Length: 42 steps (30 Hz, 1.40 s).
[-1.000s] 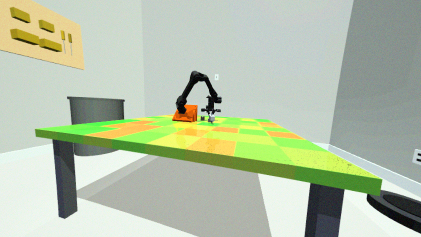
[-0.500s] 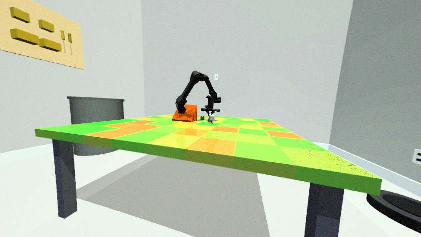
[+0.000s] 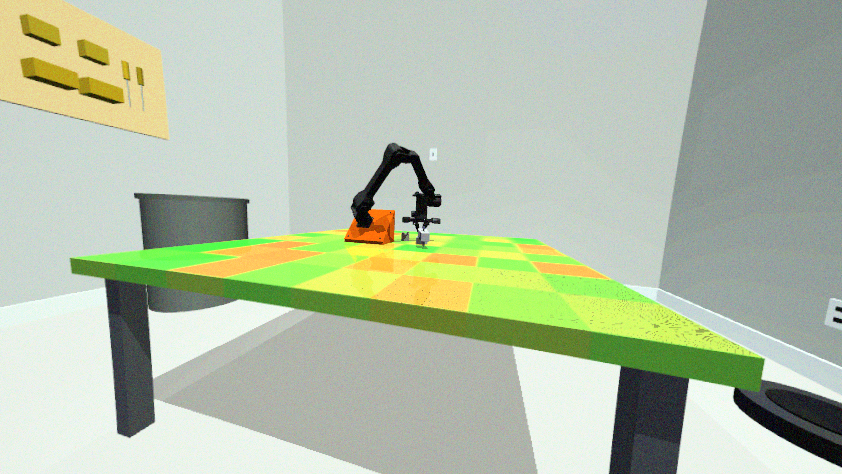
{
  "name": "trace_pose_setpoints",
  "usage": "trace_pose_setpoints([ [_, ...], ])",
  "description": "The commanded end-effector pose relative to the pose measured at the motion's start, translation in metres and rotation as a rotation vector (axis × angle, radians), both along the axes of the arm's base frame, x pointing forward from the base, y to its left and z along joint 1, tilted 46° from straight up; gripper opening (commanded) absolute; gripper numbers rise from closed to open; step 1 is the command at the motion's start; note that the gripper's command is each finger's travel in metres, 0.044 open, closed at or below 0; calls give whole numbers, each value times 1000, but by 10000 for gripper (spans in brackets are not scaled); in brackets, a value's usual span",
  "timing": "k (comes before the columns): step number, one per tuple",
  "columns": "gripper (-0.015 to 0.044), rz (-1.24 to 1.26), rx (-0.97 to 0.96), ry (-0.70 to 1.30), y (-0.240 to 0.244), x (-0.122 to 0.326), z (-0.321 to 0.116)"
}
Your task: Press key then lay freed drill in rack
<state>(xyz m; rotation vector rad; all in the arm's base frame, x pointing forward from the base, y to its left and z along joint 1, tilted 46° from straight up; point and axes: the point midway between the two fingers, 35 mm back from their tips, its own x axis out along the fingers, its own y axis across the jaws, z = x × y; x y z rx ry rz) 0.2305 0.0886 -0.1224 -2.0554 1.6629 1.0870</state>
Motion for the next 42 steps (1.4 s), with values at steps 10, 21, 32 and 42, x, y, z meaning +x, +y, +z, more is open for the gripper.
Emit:
trace_pose_setpoints([
  [10, 157, 0, 0, 0, 5, -2, -4],
  [21, 440, -2, 8, -4, 2, 0, -3],
  [32, 440, -3, 7, -4, -1, 3, -1],
  [42, 440, -3, 7, -4, -4, 4, 1],
])
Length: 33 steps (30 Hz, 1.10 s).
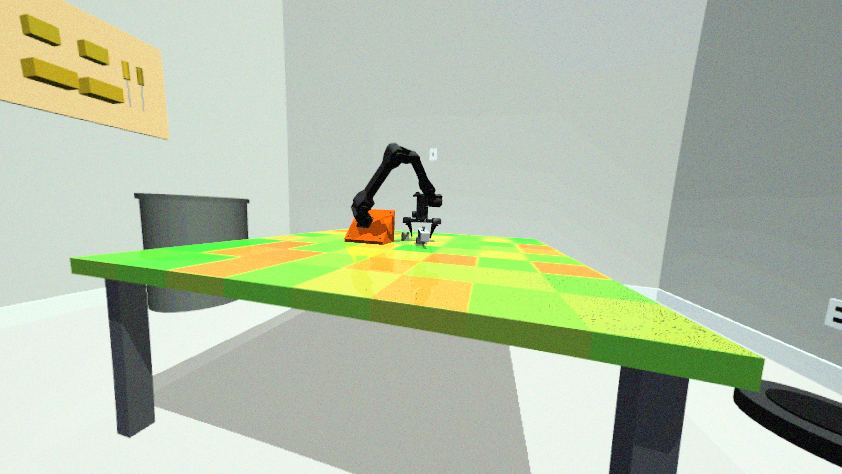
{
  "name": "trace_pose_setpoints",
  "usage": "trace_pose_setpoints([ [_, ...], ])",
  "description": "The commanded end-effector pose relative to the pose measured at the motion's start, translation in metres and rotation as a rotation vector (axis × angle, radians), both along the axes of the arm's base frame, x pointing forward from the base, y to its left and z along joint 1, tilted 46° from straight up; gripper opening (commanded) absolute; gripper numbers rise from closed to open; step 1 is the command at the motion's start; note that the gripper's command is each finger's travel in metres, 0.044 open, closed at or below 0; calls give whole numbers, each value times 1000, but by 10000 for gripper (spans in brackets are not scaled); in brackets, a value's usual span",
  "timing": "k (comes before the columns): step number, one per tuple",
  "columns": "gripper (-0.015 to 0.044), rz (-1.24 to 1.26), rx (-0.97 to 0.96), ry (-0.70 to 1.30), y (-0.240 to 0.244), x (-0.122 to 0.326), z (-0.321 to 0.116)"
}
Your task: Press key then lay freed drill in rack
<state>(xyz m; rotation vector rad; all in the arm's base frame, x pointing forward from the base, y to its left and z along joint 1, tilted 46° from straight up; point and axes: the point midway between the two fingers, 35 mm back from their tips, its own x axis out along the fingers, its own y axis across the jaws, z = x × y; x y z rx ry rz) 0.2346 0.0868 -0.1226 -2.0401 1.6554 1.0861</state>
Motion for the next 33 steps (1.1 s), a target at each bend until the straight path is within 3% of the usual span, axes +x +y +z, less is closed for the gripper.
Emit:
trace_pose_setpoints([
  [1, 440, 5, -6, 1, -3, 0, 1],
  [20, 440, 5, -7, 1, -9, 2, 3],
  [33, 99, 0, 0, -1, -6, 2, 3],
])
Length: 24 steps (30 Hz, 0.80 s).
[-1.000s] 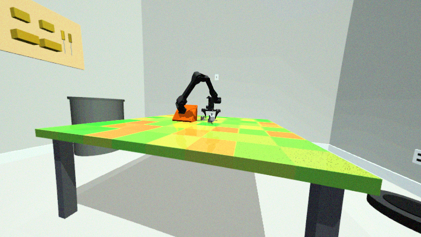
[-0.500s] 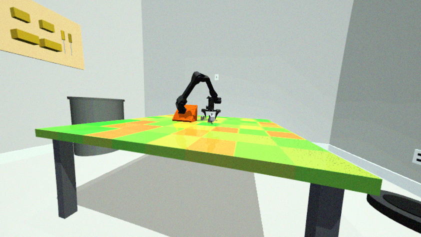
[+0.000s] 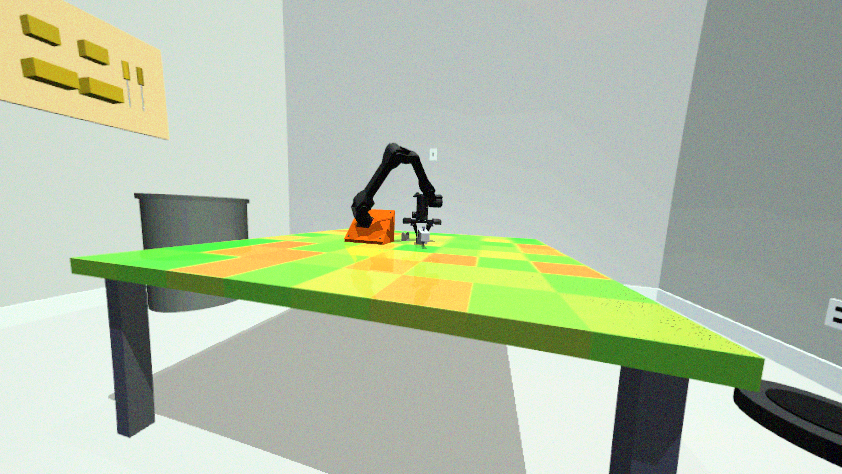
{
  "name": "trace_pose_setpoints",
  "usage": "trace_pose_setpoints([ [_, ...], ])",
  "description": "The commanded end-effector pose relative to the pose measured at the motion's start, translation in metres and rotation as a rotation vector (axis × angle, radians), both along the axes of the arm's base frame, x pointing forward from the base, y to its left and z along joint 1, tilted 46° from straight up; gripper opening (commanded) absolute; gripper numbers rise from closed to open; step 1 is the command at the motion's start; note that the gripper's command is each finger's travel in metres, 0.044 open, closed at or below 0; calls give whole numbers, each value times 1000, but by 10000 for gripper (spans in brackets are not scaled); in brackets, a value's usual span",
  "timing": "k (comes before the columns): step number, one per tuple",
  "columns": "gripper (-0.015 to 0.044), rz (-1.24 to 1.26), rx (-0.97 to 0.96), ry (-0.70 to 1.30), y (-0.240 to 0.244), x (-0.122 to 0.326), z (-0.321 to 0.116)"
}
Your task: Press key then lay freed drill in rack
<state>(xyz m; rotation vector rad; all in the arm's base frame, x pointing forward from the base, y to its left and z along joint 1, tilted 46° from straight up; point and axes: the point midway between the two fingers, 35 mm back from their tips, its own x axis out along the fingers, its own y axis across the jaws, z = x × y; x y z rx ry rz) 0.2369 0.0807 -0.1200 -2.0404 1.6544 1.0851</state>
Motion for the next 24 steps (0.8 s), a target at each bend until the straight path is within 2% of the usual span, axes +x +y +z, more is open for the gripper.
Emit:
trace_pose_setpoints([
  [1, 73, 0, 0, 0, 0, 0, 0],
  [3, 20, 0, 0, 0, 0, 0, 0],
  [6, 0, 0, 0, 0, 0, 0, 0],
  [24, 0, 5, -7, 2, 1, -4, 3],
])
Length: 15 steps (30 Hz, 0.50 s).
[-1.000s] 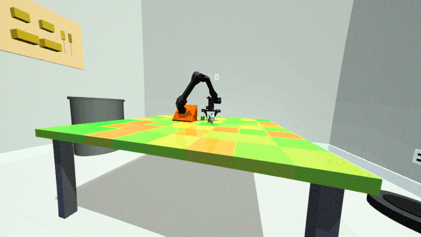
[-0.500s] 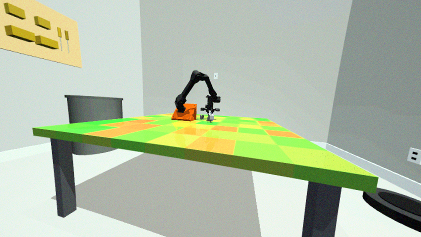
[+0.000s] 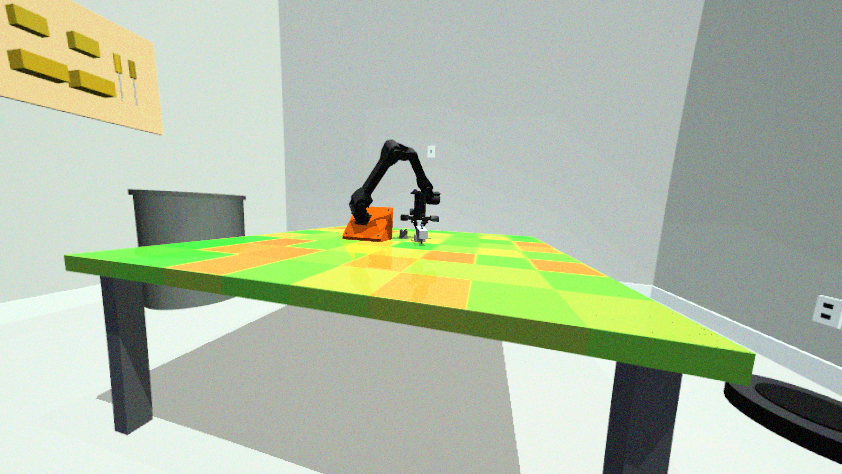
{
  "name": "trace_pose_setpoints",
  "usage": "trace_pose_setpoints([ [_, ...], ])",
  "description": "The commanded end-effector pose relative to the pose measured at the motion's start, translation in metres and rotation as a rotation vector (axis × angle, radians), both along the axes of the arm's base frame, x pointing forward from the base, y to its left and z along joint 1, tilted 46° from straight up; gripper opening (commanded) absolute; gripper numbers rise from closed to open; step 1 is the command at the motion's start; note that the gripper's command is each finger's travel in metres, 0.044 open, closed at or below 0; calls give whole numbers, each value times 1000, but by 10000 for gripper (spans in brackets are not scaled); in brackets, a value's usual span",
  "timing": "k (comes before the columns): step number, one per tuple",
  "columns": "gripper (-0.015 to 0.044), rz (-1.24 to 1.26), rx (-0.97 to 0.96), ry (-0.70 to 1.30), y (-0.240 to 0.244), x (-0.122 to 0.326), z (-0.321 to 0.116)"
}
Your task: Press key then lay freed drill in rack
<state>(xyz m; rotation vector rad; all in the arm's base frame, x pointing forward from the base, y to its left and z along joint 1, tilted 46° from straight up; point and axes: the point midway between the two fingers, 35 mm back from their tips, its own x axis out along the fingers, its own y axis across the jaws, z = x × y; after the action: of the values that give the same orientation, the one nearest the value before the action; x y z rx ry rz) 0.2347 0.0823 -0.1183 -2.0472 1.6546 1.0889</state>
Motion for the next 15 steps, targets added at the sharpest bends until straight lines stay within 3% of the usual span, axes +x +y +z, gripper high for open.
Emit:
trace_pose_setpoints([
  [1, 0, 0, -3, -1, 0, -1, 1],
  [15, 0, 0, -2, -1, 10, -4, -8],
])
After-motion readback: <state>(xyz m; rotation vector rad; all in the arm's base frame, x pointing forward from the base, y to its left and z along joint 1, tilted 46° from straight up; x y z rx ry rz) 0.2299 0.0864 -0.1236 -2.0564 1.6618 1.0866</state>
